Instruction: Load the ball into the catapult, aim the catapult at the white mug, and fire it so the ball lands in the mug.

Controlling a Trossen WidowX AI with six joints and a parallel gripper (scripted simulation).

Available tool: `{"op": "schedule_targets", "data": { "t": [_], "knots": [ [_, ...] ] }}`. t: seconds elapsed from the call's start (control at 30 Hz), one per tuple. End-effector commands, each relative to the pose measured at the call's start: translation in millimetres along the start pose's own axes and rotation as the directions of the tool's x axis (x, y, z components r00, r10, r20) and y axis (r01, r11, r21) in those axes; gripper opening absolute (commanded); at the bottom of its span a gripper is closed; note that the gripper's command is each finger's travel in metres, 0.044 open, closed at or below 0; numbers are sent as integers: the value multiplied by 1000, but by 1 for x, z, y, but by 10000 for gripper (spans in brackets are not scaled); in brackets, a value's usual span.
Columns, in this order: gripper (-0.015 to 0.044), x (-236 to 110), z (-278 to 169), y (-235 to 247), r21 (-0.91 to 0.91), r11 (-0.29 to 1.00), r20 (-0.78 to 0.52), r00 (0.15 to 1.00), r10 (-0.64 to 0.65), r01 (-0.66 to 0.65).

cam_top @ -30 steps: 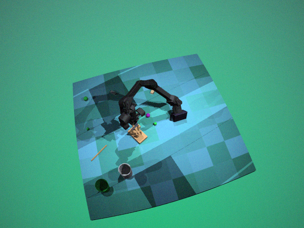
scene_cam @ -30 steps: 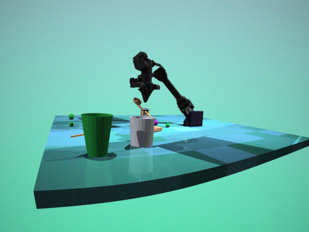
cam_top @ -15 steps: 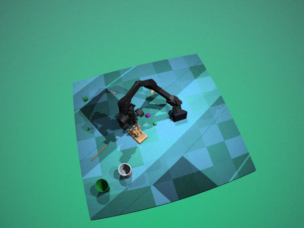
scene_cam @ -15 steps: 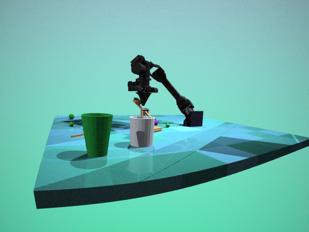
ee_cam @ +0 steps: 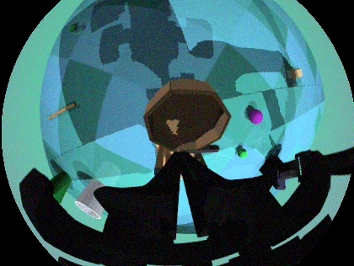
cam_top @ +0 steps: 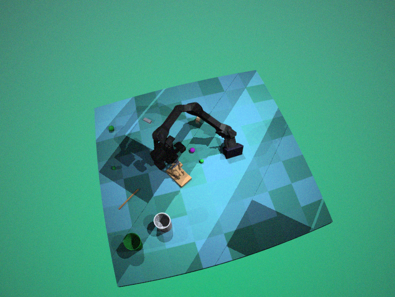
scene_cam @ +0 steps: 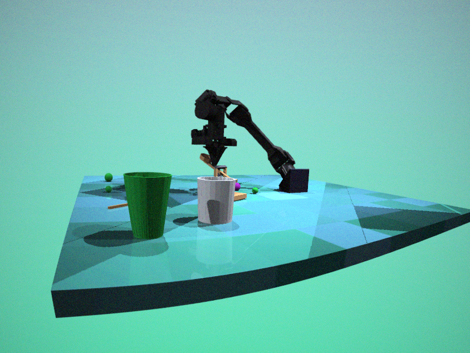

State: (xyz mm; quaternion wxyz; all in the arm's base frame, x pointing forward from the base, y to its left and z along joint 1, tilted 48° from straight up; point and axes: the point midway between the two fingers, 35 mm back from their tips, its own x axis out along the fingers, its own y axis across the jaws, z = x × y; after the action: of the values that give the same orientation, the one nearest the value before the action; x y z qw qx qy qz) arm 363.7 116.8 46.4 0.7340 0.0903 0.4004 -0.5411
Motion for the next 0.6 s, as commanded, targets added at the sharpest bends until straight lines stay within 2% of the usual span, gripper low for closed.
{"op": "schedule_targets", "data": {
  "t": [0.0, 0.57],
  "knots": [
    [0, 5, 5, 0, -2, 1000, 5, 1000, 3, -3],
    [0, 27, 16, 0, -3, 1000, 6, 1000, 1, -1]
  ]
}}
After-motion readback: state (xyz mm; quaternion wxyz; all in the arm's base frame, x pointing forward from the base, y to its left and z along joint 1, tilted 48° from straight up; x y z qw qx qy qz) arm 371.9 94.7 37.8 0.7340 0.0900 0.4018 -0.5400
